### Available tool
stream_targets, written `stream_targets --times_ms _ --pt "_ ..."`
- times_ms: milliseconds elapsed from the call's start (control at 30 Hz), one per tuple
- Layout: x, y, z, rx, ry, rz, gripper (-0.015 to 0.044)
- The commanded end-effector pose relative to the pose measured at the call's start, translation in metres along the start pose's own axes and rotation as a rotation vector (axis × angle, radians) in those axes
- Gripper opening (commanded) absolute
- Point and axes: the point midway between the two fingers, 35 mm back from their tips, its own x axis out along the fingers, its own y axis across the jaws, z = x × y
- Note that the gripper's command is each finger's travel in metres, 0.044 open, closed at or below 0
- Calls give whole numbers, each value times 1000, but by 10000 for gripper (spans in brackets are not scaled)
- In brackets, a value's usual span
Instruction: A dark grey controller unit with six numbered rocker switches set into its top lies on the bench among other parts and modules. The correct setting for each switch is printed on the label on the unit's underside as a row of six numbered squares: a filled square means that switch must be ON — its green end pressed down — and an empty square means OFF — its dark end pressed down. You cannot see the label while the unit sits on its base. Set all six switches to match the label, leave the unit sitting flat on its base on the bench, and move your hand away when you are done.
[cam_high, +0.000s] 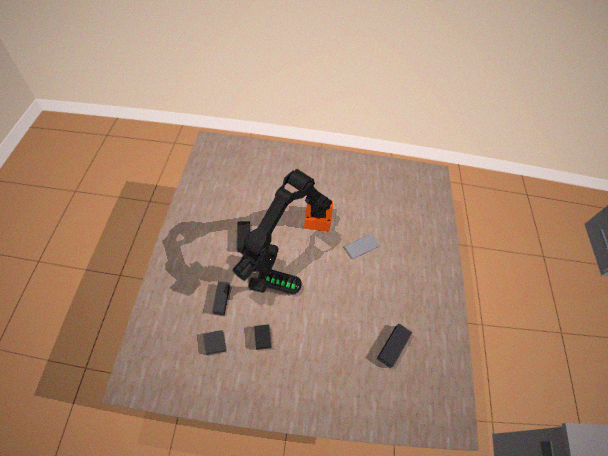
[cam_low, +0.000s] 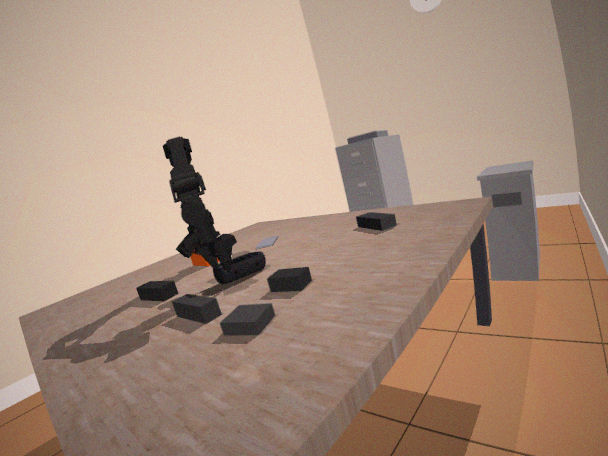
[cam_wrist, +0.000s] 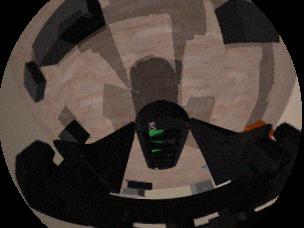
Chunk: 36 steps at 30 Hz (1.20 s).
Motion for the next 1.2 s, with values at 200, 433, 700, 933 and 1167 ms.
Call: stream_targets --times_ms 200,433,700,933,1167 --pt "-10 1 -7 0 -13 5 335" --pt "-14 1 -11 0 -27 5 335" --pt "-19 1 -15 0 -44 6 335" --pt "-23 1 -19 0 -58 6 335" --pt "-27 1 -24 0 -72 6 335"
